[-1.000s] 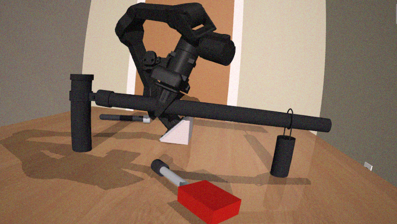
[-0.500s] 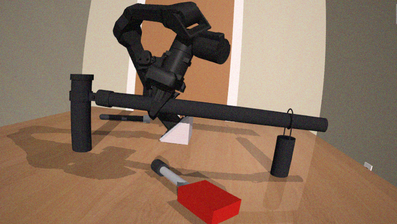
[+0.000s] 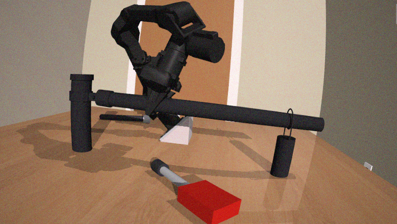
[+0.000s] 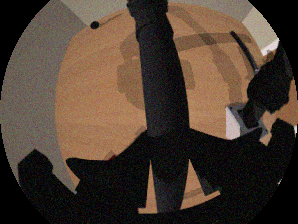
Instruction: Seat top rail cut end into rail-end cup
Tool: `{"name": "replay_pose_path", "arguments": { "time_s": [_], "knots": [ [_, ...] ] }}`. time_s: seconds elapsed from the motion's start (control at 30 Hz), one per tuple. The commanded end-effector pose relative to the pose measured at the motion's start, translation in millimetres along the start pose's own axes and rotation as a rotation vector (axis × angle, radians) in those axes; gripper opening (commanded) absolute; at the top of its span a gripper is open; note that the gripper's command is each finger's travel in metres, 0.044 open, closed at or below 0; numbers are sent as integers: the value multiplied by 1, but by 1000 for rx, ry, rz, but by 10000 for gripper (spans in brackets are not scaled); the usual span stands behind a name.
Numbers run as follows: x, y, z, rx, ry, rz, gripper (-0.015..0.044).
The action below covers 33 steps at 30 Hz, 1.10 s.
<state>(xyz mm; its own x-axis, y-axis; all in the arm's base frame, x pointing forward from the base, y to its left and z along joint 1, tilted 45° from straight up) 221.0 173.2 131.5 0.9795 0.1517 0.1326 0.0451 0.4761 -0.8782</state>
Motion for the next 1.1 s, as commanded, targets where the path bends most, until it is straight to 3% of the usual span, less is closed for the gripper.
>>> {"name": "replay_pose_path", "arguments": {
  "time_s": [0.0,0.53,1.07],
  "knots": [
    [1,-5,0,-1,-12,-1,0],
    [-1,-6,-2,1,-3,-3,0],
    [-9,0,14,32,-28,-4,420]
  ]
}}
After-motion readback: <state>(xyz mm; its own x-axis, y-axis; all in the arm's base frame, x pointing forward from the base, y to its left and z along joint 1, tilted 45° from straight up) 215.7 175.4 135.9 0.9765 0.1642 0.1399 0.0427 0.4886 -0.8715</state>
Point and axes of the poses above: the point midway between the two fingers, 35 mm back from their tips, its own z axis back along the fingers, its own x axis across the jaws, y = z × x, the point moved 10 cm from there along z, back along the fingers, and after that the axes turned 2 degrees about -z, right-handed, at the moved point
